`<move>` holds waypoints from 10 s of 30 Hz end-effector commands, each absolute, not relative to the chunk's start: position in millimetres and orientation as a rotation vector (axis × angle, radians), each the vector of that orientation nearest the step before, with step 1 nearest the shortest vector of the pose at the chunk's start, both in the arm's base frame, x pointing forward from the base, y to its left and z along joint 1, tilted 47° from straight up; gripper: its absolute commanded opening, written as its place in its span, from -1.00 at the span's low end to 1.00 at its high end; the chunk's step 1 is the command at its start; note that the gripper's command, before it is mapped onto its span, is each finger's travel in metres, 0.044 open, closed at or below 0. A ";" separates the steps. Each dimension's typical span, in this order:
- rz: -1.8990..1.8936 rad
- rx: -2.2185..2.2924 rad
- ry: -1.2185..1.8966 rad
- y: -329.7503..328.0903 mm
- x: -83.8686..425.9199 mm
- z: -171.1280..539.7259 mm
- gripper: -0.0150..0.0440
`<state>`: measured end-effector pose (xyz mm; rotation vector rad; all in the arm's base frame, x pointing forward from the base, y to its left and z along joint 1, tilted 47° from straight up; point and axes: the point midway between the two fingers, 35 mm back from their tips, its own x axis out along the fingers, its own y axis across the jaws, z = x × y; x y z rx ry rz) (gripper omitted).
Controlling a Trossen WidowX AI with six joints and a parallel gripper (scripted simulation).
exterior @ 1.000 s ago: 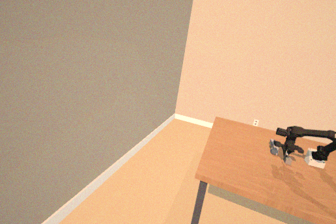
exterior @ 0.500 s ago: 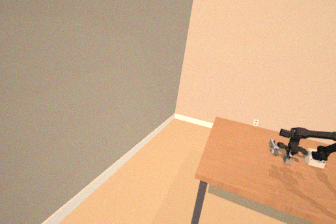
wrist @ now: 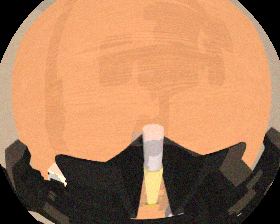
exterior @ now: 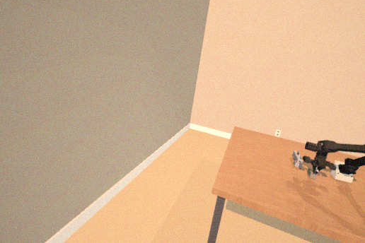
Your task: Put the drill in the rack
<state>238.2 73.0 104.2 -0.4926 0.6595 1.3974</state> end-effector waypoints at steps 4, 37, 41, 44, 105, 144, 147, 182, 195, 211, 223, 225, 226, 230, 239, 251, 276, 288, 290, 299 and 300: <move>1.397 -0.481 0.664 81.5 236.8 95.2 -0.49; 1.397 -0.480 0.663 105.9 238.2 72.7 -0.49; 1.397 -0.480 0.663 106.8 237.6 71.6 -0.49; 1.397 -0.480 0.663 106.8 237.3 71.4 -0.49; 1.397 -0.480 0.663 106.6 235.9 70.7 -0.49; 1.397 -0.480 0.663 106.5 235.9 70.7 -0.49; 1.397 -0.480 0.663 106.5 235.9 70.7 -0.49; 1.397 -0.480 0.663 106.5 235.9 70.7 -0.49; 1.397 -0.480 0.663 106.5 235.9 70.7 -0.49; 1.397 -0.480 0.663 106.5 235.9 70.7 -0.49; 1.397 -0.480 0.663 106.5 235.9 70.7 -0.49; 1.397 -0.480 0.663 106.5 235.9 70.7 -0.49; 1.397 -0.480 0.663 106.5 235.9 70.7 -0.49; 1.397 -0.480 0.663 106.5 235.9 70.7 -0.49; 1.397 -0.480 0.663 106.5 235.9 70.7 -0.49; 1.397 -0.480 0.663 106.5 235.8 70.6 -0.49; 1.397 -0.481 0.664 78.9 235.3 98.4 1.00; 1.397 -0.482 0.667 45.4 237.3 130.7 1.00; 1.367 -0.489 0.646 48.5 245.9 127.2 1.00; 1.028 -0.691 0.271 16.5 373.4 205.8 1.00; 0.998 -0.710 0.223 13.4 384.9 218.6 1.00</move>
